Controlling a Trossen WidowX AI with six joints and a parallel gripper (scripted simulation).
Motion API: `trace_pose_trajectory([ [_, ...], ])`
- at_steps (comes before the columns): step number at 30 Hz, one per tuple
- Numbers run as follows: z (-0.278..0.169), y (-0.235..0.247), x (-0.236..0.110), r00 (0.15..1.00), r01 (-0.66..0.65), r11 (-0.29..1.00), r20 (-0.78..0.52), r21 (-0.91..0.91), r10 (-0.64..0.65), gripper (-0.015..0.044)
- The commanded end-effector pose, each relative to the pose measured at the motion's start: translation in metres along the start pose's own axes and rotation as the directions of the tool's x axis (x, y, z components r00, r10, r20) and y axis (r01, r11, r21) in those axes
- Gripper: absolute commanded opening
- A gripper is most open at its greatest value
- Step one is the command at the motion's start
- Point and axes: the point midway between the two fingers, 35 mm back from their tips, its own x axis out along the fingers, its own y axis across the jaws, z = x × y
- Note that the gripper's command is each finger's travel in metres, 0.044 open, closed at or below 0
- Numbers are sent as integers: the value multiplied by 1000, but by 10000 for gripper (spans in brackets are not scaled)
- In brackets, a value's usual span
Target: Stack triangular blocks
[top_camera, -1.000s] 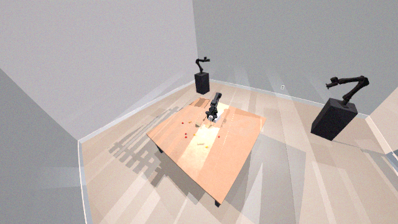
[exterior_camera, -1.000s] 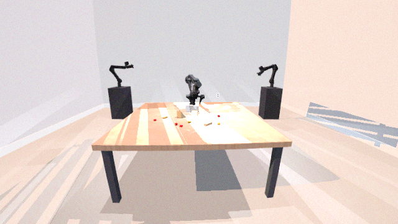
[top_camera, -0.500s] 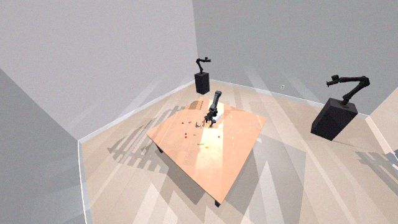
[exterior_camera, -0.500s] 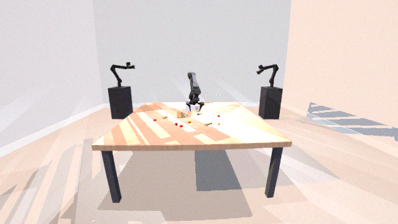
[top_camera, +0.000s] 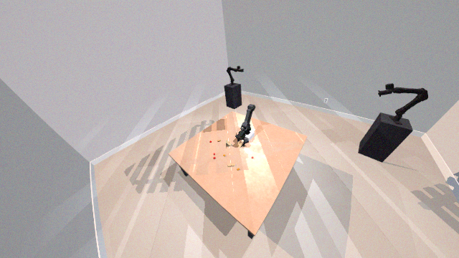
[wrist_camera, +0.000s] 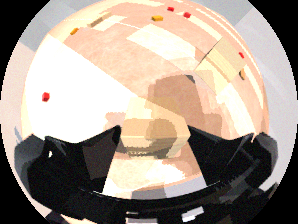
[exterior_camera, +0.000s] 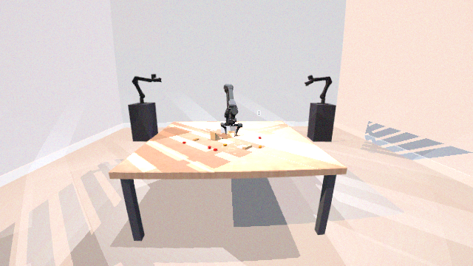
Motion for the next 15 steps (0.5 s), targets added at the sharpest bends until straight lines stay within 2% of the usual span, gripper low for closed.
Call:
trace_pose_trajectory([
  [1,0,0,0,1000,-1,1000,0,0,1,335],
  [3,0,0,0,1000,-1,1000,0,0,1,282],
  [10,0,0,0,1000,-1,1000,0,0,1,236],
  [15,2,0,-2,1000,-1,1000,0,0,1,105],
])
